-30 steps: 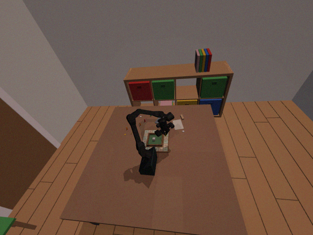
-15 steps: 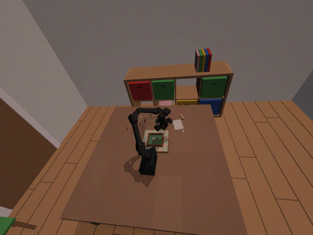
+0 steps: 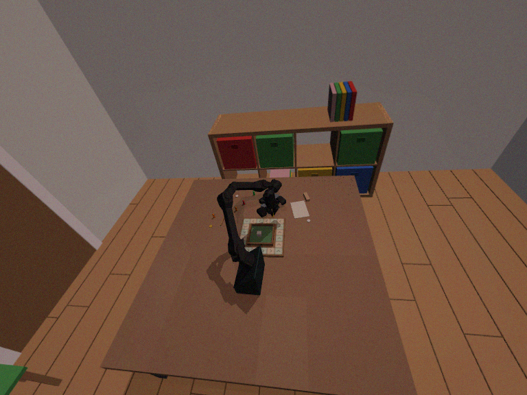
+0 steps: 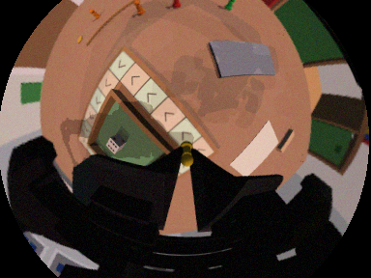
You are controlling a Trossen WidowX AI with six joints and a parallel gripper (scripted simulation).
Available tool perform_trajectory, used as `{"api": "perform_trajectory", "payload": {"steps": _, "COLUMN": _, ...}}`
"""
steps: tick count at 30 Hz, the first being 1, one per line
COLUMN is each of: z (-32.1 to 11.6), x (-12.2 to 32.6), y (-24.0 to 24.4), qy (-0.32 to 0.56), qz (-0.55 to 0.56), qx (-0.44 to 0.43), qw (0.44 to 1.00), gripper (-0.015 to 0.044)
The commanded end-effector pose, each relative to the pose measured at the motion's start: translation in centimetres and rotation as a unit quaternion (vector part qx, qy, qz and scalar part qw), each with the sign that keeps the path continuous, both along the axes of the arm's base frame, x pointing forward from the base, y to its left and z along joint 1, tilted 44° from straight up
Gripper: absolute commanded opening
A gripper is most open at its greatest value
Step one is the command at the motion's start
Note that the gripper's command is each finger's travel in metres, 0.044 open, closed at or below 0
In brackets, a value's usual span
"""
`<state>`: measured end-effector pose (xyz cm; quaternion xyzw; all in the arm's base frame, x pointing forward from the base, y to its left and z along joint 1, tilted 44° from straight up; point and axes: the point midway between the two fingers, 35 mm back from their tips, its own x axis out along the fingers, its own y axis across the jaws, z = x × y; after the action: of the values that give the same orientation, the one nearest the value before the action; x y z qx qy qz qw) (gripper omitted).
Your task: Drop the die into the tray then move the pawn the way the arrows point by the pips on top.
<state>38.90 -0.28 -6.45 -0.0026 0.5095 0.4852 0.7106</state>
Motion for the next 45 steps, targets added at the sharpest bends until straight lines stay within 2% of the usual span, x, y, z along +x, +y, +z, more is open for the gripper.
{"api": "perform_trajectory", "payload": {"steps": 1, "z": -1.0, "x": 0.1, "y": 1.2, "qy": 0.003, "qz": 0.0, "qx": 0.004, "qw": 1.0, "gripper": 0.0}}
{"api": "perform_trajectory", "payload": {"steps": 5, "z": -2.4, "x": 0.1, "y": 2.5, "qy": 0.003, "qz": 0.0, "qx": 0.005, "qw": 1.0, "gripper": 0.0}}
{"api": "perform_trajectory", "payload": {"steps": 25, "z": -3.7, "x": 0.1, "y": 3.8, "qy": 0.004, "qz": 0.0, "qx": 0.005, "qw": 1.0, "gripper": 0.0}}
{"api": "perform_trajectory", "payload": {"steps": 35, "z": -3.1, "x": 0.3, "y": 3.1, "qy": 0.0, "qz": 0.0, "qx": 0.002, "qw": 1.0, "gripper": 0.0262}}
{"api": "perform_trajectory", "payload": {"steps": 39, "z": 0.1, "x": 0.3, "y": 0.0, "qy": 0.003, "qz": 0.0, "qx": 0.004, "qw": 1.0, "gripper": 0.0368}}
{"api": "perform_trajectory", "payload": {"steps": 41, "z": 0.3, "x": 0.2, "y": -0.2, "qy": 0.003, "qz": 0.0, "qx": 0.004, "qw": 1.0, "gripper": 0.042}}
{"api": "perform_trajectory", "payload": {"steps": 42, "z": 0.3, "x": 0.2, "y": -0.2, "qy": 0.003, "qz": 0.0, "qx": 0.004, "qw": 1.0, "gripper": 0.044}}
{"api": "perform_trajectory", "payload": {"steps": 45, "z": 0.9, "x": -0.5, "y": -0.6, "qy": 0.013, "qz": -0.01, "qx": 0.003, "qw": 1.0, "gripper": 0.044}}
